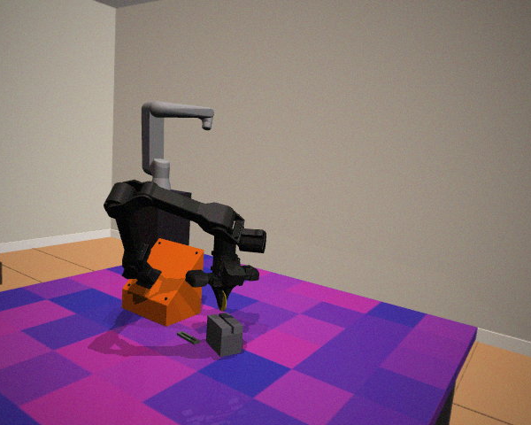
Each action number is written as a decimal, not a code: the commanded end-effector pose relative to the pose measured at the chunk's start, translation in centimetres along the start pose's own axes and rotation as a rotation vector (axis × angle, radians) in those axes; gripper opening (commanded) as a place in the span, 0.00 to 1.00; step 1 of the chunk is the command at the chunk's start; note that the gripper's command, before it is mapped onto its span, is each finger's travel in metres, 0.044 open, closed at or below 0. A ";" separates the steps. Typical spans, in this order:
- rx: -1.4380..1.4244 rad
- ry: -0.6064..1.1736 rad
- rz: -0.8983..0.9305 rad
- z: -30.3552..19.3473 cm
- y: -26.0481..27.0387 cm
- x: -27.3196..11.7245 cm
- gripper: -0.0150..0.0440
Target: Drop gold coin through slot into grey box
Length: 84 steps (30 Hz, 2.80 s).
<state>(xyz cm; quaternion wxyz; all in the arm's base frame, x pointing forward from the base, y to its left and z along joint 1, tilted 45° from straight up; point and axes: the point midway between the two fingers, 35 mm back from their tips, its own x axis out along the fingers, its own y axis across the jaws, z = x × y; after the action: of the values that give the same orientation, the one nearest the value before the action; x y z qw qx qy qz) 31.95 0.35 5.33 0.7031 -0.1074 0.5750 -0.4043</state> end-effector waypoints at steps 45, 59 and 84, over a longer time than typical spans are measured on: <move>-0.003 0.000 0.002 1.1 0.8 0.5 0.25; -0.008 0.000 0.002 1.1 0.6 1.2 0.25; -0.009 0.000 0.001 1.1 0.6 2.3 0.25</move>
<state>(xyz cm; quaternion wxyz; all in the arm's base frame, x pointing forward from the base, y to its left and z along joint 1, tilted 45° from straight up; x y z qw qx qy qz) 33.37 -0.93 3.82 0.7045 -0.1059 0.5764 -0.4003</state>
